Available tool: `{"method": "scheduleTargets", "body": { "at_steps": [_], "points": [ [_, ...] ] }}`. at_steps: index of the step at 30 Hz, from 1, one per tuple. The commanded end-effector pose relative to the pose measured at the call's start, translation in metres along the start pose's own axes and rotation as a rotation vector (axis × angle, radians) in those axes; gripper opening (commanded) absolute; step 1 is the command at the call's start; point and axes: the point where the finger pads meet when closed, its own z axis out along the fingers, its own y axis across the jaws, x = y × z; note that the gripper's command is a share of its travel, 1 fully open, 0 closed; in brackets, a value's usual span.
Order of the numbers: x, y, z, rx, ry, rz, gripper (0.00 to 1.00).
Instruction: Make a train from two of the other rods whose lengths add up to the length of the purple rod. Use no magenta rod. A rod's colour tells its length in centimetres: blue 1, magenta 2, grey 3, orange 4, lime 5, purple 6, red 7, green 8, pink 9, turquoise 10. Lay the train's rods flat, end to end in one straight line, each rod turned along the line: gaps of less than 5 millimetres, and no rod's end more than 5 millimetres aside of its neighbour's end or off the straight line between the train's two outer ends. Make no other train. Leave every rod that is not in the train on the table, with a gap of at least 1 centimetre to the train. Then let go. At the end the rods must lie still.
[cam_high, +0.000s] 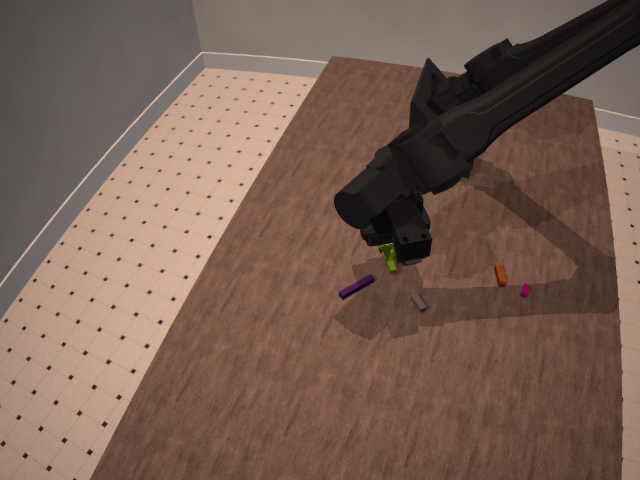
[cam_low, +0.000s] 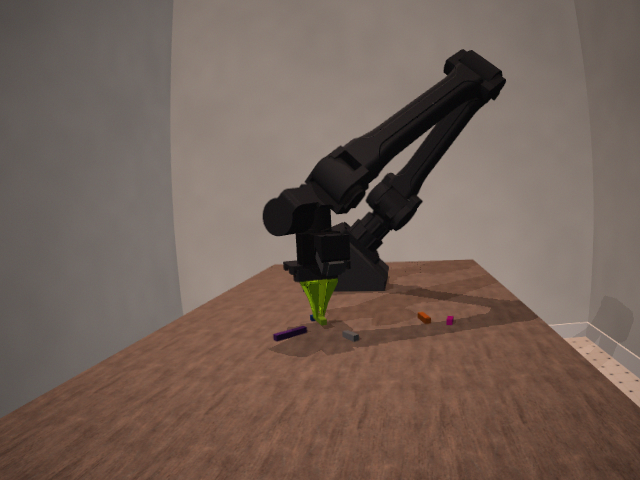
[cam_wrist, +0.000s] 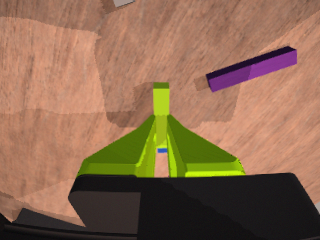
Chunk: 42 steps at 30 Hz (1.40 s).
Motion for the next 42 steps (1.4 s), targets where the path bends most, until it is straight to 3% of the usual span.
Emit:
{"method": "scheduleTargets", "body": {
  "at_steps": [1, 42],
  "points": [
    [-0.0098, -0.0045, 0.0063, 0.005, -0.003, -0.013, 0.05],
    [-0.0019, 0.0003, 0.0129, -0.005, 0.006, -0.001, 0.05]
  ]
}}
